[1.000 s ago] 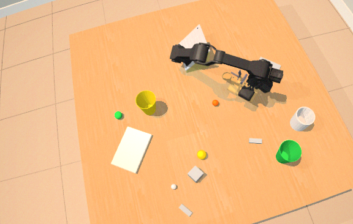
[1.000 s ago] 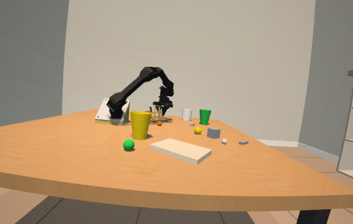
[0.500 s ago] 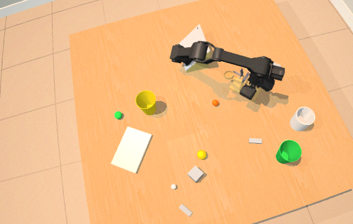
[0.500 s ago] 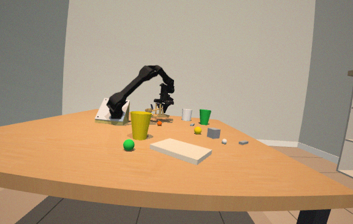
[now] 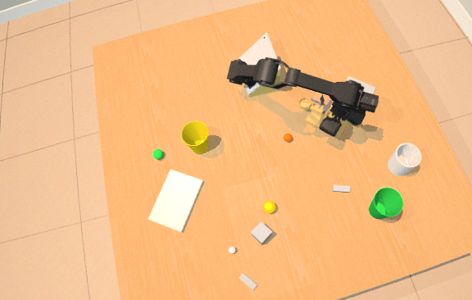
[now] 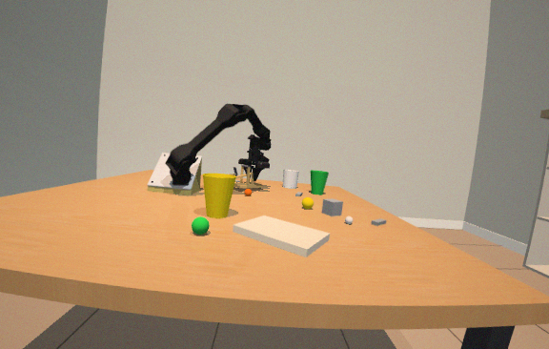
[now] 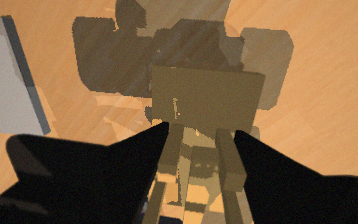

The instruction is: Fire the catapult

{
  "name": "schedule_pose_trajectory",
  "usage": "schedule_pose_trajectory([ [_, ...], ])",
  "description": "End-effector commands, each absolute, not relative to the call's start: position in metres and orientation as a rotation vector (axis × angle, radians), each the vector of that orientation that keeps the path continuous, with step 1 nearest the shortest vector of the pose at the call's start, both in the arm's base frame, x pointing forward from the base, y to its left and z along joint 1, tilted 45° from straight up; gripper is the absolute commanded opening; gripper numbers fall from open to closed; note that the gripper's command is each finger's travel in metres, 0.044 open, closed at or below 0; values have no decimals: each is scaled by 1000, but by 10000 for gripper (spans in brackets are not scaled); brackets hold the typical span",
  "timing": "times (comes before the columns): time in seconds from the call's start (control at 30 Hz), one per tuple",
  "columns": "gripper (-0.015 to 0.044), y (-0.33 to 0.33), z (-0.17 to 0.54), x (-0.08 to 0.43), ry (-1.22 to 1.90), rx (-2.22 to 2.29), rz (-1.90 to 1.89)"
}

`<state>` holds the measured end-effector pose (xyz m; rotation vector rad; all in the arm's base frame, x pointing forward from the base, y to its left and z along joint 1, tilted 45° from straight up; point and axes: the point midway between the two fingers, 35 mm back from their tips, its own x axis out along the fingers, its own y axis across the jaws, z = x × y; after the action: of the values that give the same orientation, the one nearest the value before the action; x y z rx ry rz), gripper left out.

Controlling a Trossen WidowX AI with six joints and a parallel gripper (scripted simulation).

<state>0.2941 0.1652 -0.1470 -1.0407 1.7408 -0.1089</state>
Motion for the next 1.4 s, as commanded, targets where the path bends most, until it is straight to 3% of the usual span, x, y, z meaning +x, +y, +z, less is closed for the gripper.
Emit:
schedule_pose_trajectory([
  [0.0,0,161,-152,293,1734,-1052,-104],
  [0.4,0,157,-156,293,1742,-1043,-109],
  [0.97,440,164,-150,294,1742,-1043,-108],
  [1.2,440,224,-85,297,1745,-1043,-105],
  [1.37,440,219,-94,298,1732,-1051,-98],
])
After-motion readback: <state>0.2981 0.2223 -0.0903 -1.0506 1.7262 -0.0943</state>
